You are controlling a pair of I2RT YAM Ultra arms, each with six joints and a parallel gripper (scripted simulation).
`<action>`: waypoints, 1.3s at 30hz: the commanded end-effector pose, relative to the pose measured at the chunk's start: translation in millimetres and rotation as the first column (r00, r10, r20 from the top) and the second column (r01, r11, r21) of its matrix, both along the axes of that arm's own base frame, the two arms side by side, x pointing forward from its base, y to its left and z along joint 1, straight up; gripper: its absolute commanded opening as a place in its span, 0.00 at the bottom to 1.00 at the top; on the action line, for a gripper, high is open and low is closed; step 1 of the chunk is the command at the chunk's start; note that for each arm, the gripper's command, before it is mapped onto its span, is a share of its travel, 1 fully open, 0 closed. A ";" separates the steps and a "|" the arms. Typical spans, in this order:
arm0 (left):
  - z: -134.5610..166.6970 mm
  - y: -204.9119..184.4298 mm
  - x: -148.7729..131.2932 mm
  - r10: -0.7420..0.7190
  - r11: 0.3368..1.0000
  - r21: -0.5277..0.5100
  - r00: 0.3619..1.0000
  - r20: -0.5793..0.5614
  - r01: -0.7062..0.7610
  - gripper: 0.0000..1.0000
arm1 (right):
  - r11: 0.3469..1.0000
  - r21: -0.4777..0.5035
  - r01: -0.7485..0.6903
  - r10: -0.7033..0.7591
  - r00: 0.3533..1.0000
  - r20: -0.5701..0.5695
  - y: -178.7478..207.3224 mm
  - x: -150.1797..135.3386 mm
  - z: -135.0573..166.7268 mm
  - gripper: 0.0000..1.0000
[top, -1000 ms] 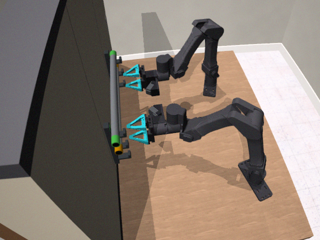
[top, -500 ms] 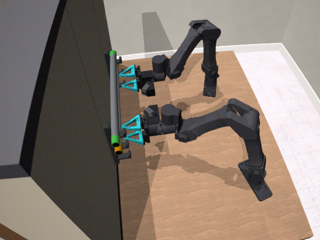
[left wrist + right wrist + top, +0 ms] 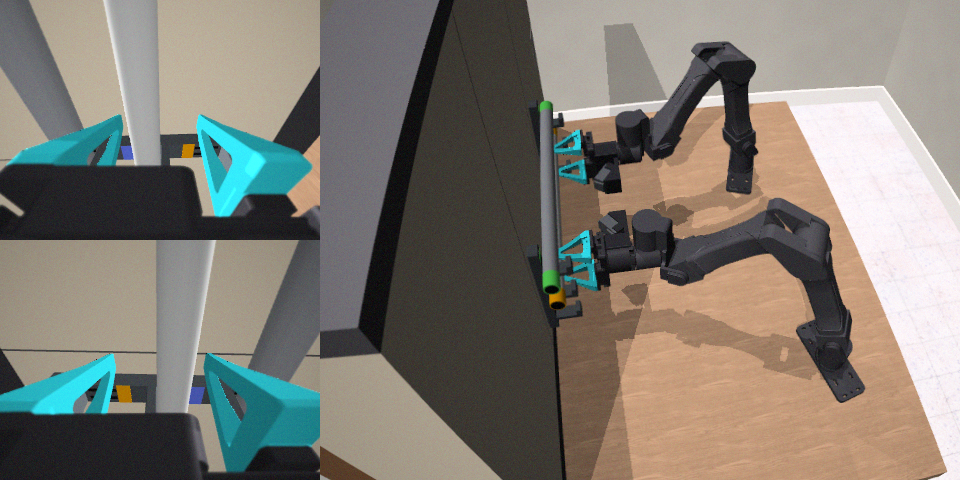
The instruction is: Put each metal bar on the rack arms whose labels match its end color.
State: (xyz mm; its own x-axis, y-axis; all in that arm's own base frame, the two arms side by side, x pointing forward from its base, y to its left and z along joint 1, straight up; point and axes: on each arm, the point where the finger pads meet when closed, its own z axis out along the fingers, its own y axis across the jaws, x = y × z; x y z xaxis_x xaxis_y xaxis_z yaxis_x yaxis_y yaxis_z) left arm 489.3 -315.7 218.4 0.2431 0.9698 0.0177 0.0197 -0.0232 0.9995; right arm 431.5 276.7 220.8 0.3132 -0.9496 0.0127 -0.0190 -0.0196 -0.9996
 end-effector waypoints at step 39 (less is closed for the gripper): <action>14.8 0.1 8.4 0.004 1.000 -0.023 1.000 0.020 -0.003 0.17 | 1.000 0.020 0.002 -0.003 1.000 0.019 0.4 8.1 12.4 0.18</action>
